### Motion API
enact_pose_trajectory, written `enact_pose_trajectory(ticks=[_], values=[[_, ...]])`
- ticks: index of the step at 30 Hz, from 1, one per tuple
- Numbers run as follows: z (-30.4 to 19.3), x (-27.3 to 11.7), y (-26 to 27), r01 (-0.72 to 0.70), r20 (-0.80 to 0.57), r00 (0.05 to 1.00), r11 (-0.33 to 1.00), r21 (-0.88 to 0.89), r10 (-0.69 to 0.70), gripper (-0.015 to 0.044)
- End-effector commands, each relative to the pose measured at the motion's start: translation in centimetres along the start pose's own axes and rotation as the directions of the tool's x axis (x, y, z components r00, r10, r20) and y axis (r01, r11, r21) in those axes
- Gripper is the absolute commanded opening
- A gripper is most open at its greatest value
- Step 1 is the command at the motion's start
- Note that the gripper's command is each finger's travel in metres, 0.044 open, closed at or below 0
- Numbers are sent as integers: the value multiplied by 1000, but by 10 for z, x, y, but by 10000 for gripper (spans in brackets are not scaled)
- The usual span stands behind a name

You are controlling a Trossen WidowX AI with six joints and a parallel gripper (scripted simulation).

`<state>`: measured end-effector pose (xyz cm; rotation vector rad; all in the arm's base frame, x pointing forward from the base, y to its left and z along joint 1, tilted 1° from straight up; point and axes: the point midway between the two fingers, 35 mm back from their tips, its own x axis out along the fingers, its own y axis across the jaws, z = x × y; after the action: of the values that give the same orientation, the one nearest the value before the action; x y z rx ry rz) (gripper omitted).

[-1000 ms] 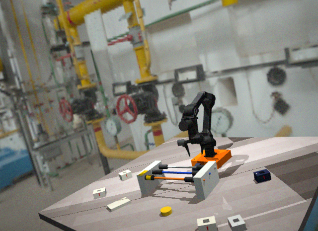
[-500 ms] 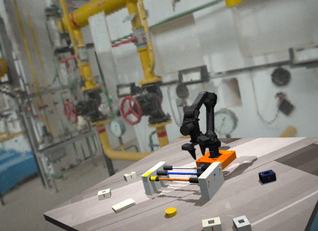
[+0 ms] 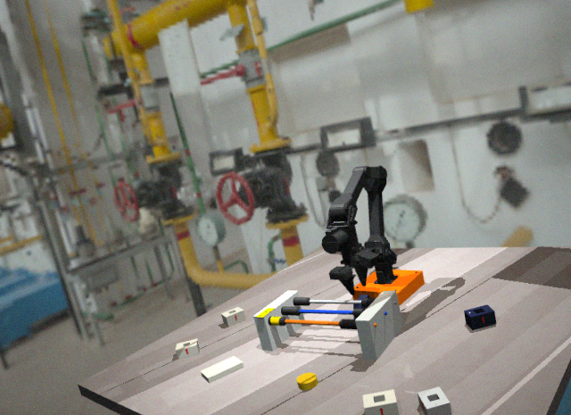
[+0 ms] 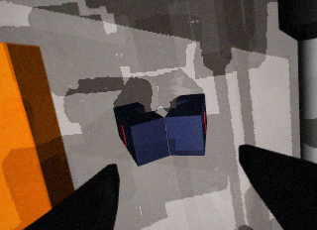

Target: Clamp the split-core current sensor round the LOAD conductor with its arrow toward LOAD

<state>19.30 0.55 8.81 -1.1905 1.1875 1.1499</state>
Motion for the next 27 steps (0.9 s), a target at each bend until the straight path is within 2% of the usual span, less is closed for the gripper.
enact_pose_trajectory(ticks=[1, 22, 27], values=[[1, 9, 0, -7, 6, 1000, 1000, -8, 7, 320], [1, 39, 2, -7, 6, 1000, 1000, -8, 7, 320], [0, 35, 2, -3, 0, 1000, 1000, -4, 3, 287]])
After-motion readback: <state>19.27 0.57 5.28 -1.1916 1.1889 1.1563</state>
